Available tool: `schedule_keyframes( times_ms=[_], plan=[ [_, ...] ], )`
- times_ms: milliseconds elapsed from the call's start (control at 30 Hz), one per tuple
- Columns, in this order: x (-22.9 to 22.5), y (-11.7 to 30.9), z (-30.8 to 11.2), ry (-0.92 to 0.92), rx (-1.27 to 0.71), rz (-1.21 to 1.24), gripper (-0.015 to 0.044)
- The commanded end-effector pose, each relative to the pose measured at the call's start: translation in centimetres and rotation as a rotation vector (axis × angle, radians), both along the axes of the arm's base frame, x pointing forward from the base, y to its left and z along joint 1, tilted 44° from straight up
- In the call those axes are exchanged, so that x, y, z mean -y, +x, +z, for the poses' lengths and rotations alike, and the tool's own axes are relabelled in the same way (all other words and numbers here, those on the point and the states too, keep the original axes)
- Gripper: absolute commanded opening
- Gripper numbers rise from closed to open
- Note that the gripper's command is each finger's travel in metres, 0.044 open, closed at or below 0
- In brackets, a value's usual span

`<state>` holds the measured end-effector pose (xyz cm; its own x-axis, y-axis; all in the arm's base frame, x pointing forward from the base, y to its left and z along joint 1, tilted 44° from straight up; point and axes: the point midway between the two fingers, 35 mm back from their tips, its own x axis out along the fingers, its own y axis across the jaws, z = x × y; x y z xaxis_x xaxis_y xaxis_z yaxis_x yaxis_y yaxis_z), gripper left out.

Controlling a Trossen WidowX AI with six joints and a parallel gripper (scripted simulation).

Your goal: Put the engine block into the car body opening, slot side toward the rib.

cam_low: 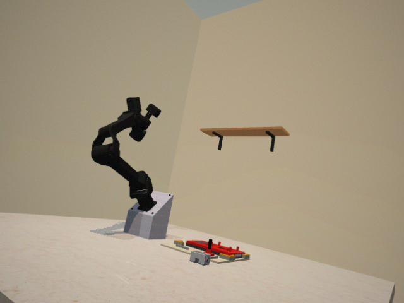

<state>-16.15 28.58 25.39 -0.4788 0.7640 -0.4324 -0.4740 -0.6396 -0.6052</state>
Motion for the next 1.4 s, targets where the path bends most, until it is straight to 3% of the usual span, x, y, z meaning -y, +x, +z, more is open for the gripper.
schedule_keyframes(
  times_ms=[0, 700, 1367],
  plan=[
    [-1.3, 1.7, -0.2, -0.054, -0.047, -0.111, 0.044],
    [-5.3, 10.8, -2.0, -0.268, -0.315, -0.65, 0.044],
    [-6.4, 20.1, -3.9, -0.369, -0.593, -1.133, 0.044]
  ],
)
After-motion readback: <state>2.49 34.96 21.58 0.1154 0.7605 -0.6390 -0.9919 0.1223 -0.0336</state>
